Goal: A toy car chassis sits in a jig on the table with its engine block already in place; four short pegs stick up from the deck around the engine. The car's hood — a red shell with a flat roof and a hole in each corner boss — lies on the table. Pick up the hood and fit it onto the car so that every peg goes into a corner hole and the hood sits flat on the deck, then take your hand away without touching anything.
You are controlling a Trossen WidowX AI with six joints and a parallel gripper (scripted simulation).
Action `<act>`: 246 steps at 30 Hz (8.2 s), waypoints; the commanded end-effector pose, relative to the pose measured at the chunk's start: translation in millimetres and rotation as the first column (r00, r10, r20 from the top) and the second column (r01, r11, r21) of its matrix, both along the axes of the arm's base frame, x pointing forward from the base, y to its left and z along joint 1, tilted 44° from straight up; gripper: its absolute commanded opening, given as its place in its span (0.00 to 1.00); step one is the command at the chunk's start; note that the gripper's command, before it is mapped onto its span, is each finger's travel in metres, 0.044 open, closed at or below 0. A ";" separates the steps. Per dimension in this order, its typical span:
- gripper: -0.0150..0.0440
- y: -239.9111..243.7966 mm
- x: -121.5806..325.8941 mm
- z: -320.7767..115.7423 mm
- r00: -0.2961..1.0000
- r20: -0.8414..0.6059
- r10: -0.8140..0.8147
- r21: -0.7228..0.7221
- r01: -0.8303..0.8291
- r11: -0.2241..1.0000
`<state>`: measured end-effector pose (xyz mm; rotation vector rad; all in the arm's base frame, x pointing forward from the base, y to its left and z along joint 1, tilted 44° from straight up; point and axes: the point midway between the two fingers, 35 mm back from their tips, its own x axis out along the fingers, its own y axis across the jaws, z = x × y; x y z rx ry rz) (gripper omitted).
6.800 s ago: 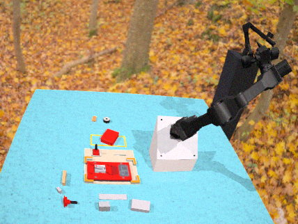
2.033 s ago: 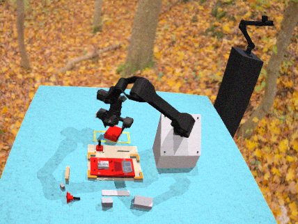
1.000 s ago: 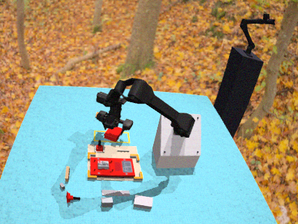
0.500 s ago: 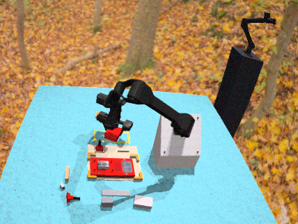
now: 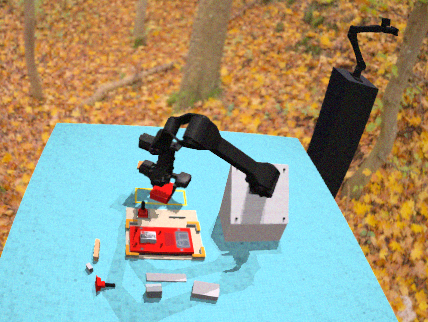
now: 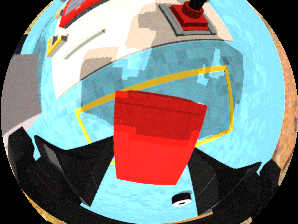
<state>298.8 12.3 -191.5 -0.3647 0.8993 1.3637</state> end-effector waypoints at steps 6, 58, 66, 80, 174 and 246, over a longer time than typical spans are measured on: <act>0.25 -15.1 2.3 15.7 1.000 0.005 0.001 -0.003 -0.001 1.000; 0.25 9.4 41.9 140.7 0.903 -0.283 -0.323 -0.107 0.305 0.946; 0.25 33.1 47.4 163.3 0.829 -0.363 -0.426 -0.145 0.401 0.904; 0.25 76.9 49.2 203.8 0.656 -0.491 -0.573 -0.224 0.541 0.811; 0.25 165.3 37.2 201.5 0.449 -0.597 -0.664 -0.313 0.632 0.709; 1.00 121.3 40.0 248.3 0.450 -0.595 -0.666 -0.310 0.636 0.707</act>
